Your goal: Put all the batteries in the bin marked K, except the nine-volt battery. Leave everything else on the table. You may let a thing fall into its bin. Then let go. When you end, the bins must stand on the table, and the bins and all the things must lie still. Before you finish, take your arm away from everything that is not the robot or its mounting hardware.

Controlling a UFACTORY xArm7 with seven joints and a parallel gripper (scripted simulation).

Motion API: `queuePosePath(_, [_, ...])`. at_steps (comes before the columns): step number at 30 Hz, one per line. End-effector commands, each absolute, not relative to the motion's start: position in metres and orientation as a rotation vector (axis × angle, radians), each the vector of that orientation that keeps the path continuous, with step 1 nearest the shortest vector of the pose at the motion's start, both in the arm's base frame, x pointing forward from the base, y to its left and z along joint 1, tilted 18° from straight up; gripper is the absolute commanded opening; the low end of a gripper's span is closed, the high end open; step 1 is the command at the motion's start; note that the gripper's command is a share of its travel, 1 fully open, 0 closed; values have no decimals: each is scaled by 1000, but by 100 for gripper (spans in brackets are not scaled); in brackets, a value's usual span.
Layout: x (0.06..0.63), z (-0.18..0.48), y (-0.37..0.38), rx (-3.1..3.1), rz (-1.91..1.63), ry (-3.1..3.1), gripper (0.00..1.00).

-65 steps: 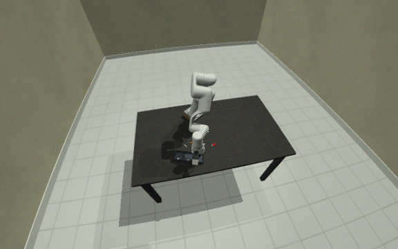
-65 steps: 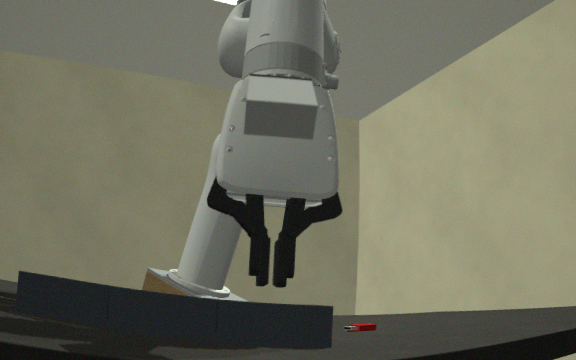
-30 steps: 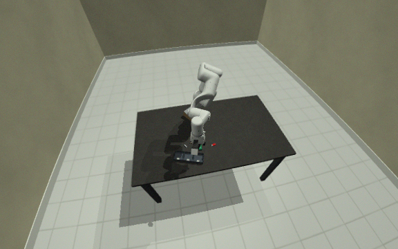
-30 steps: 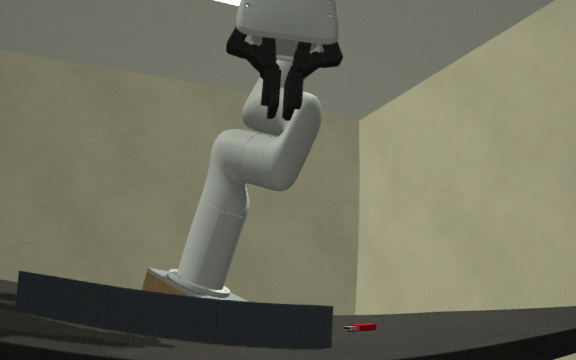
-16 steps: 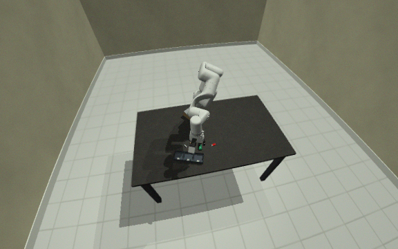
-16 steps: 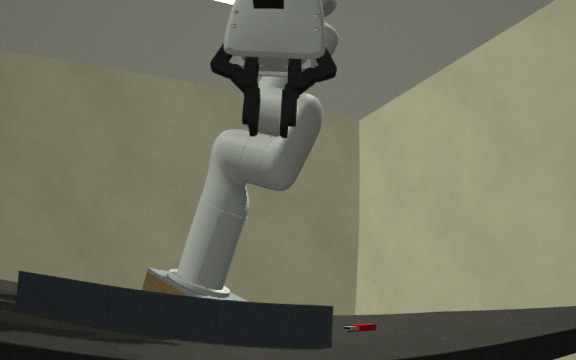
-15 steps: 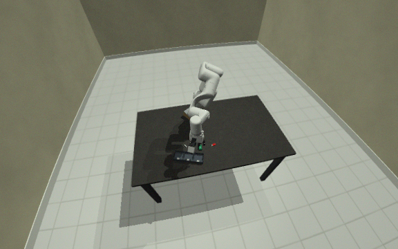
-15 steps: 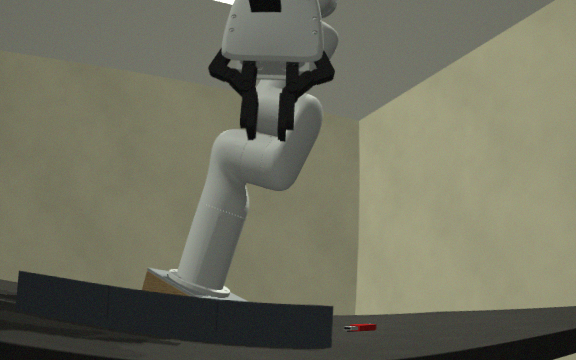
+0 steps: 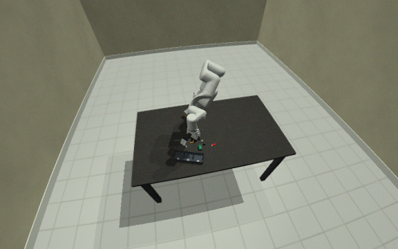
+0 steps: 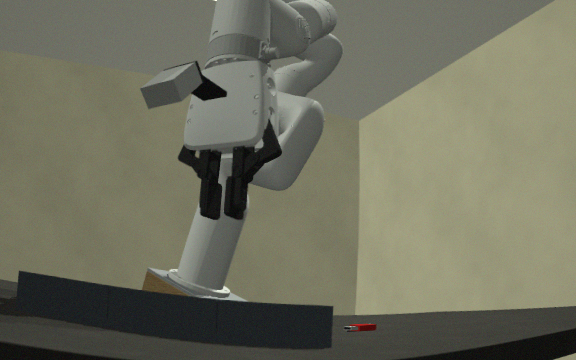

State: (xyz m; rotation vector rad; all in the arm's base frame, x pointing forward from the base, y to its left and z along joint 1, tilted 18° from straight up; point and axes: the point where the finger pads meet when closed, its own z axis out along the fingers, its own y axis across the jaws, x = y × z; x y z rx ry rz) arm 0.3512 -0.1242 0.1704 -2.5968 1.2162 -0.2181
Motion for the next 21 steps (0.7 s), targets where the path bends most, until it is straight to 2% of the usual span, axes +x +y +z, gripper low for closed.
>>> queuePosePath(1, [330,142,-122,-2483,-205,1412,23])
queuePosePath(9, [294,106,-118,-2323,-163,1643,23])
queuePosePath(21, [298,108,-118,-2048,-130,1956,23])
